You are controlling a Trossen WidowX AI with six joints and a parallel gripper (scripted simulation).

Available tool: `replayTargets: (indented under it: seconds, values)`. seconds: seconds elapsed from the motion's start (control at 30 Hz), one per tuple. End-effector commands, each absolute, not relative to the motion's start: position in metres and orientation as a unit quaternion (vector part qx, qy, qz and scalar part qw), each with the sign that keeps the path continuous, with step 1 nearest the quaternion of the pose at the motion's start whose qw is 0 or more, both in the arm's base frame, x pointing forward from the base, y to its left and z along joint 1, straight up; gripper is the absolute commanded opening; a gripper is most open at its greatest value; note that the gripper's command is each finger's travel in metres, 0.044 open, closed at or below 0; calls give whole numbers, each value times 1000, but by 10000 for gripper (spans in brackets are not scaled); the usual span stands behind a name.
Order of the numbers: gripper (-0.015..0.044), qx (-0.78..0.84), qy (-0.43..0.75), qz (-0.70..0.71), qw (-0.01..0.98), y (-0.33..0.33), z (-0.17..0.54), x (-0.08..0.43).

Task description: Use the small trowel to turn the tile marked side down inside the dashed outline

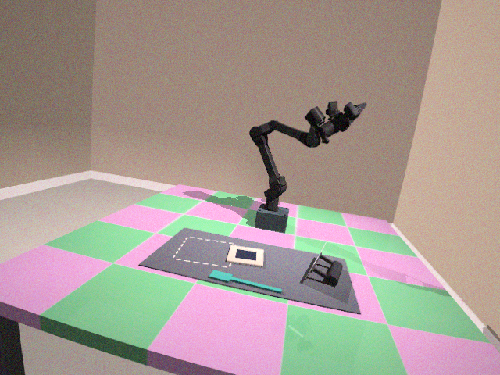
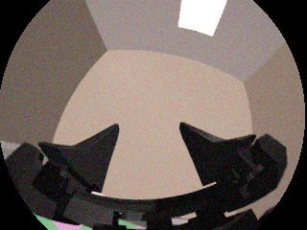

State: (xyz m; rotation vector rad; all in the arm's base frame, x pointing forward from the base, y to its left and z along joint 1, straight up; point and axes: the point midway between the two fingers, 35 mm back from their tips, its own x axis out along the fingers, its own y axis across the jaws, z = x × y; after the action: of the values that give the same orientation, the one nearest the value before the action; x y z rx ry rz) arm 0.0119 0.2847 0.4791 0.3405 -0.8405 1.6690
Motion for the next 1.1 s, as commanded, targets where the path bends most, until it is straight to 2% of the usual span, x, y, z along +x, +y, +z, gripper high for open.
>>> replayTargets:
  seconds: [0.0,0.33,0.37,0.73,1.07]
  values:
    - [374,144,-358,714,584,286,479,13]
    - [111,60,-264,691,670,343,444,72]
    - [100,51,-252,688,678,347,439,78]
    - [100,-45,-115,646,754,382,376,155]
    - [100,-128,13,586,800,387,311,224]
